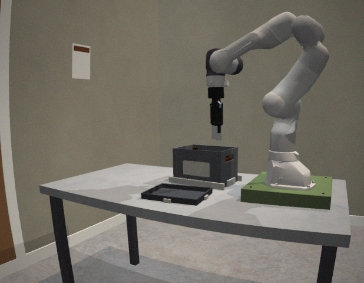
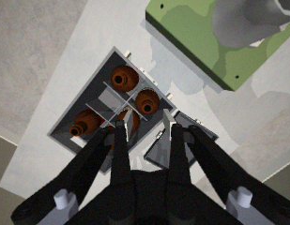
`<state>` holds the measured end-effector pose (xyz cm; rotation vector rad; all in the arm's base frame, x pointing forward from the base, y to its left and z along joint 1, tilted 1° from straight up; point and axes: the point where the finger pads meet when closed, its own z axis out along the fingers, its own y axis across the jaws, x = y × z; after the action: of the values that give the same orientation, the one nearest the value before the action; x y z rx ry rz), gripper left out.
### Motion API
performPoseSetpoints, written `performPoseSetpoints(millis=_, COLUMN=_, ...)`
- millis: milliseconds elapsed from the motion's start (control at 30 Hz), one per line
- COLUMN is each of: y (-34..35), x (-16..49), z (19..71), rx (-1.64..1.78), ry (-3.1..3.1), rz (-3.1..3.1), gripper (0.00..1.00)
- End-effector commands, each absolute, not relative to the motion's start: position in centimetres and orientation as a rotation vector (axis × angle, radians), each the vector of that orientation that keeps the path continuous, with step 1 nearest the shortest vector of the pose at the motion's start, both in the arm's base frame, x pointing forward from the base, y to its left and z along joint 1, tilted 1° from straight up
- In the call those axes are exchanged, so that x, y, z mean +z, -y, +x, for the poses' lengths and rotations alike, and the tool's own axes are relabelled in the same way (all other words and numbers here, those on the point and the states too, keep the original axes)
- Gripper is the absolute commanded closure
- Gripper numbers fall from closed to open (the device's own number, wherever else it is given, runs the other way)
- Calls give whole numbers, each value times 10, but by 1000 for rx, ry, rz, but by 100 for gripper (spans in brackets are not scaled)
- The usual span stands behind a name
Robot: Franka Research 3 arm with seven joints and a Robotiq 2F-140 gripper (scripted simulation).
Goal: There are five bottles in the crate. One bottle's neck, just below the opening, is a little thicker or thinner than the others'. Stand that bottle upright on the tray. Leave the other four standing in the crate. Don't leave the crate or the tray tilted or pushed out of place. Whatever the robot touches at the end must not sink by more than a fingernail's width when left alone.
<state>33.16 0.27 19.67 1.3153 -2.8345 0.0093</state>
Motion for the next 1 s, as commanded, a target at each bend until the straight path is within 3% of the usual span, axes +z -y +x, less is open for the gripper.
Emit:
performPoseSetpoints(millis=0, y=-3, x=193, z=332, rx=9, ry=2841, rz=1307, gripper=56)
performPoseSetpoints(millis=967, y=-3, x=161, z=332, rx=9, ry=2841, rz=1307, gripper=56)
